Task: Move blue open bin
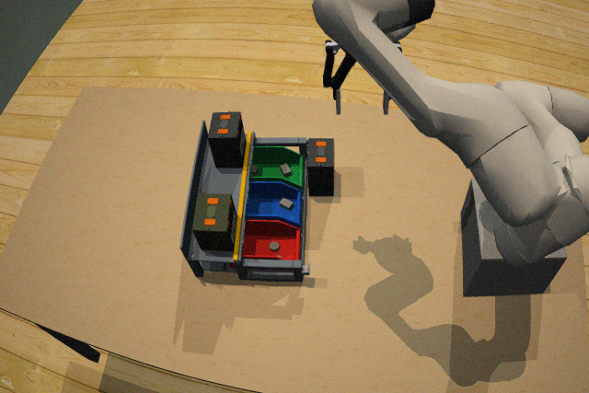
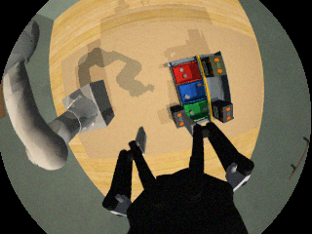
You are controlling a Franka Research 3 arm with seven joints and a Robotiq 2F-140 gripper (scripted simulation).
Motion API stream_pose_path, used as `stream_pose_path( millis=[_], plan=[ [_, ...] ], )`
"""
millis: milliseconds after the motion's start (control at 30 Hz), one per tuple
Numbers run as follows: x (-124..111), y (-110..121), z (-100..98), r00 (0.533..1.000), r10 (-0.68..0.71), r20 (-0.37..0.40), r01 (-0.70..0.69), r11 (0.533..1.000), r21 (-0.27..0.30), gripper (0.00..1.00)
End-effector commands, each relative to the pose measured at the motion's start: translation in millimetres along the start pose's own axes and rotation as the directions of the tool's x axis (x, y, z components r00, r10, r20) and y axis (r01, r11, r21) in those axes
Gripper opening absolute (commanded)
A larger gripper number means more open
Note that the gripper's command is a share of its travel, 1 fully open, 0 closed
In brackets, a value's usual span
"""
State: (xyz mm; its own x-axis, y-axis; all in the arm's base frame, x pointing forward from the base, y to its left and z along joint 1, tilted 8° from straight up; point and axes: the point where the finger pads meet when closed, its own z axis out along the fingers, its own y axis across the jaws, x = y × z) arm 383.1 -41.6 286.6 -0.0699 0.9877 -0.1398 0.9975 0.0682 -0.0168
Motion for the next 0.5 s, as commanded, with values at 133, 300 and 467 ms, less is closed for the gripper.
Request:
stream_pose_path(
  millis=[133, 300, 467],
  plan=[
    [-4, 38, 0.7, 1.0, 0.022, -0.002, -0.022, 1.0, -0.005, 0.57],
    [-4, 38, 0.7, 1.0, 0.022, -0.002, -0.022, 1.0, -0.005, 0.57],
    [-6, 47, 0.1, 1.0, 0.01, -0.001, -0.01, 1.0, -0.004, 0.57]
  ],
)
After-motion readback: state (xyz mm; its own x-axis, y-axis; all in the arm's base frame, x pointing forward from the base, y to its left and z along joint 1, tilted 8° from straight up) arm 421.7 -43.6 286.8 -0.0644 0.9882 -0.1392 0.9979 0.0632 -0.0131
